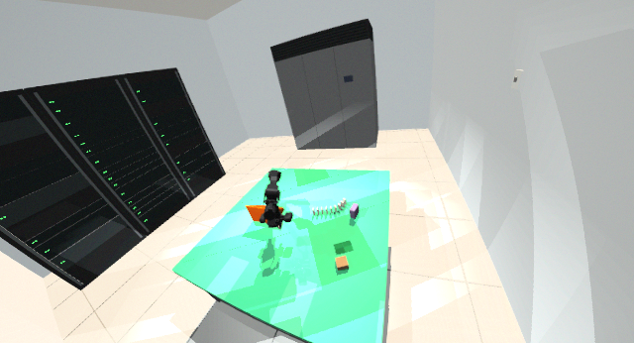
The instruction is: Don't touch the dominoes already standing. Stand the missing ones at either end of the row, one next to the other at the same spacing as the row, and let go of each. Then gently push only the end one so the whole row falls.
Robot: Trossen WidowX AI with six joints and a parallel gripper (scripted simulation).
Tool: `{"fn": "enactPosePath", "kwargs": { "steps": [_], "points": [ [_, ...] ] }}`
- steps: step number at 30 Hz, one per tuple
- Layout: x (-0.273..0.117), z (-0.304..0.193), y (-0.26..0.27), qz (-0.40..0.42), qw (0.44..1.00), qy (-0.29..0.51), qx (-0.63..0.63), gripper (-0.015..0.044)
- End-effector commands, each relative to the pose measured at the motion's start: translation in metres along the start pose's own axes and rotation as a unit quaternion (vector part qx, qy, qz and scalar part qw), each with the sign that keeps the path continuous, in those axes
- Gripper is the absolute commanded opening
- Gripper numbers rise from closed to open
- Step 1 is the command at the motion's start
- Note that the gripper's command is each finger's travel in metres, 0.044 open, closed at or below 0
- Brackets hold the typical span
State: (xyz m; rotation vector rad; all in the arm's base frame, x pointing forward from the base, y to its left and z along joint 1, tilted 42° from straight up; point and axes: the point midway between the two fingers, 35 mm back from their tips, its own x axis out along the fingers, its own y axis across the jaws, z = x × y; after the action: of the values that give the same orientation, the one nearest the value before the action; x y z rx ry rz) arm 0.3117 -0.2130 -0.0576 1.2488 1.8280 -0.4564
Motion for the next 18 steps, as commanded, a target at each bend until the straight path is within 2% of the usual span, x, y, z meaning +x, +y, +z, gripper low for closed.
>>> {"fn": "enactPosePath", "kwargs": {
  "steps": [1, 18],
  "points": [
    [0.011, 0.003, 0.001, -0.021, 1.000, -0.022, -0.004, 0.0023],
    [0.038, 0.022, 0.003, -0.074, 0.987, -0.139, -0.022, 0.0023]
  ]
}}
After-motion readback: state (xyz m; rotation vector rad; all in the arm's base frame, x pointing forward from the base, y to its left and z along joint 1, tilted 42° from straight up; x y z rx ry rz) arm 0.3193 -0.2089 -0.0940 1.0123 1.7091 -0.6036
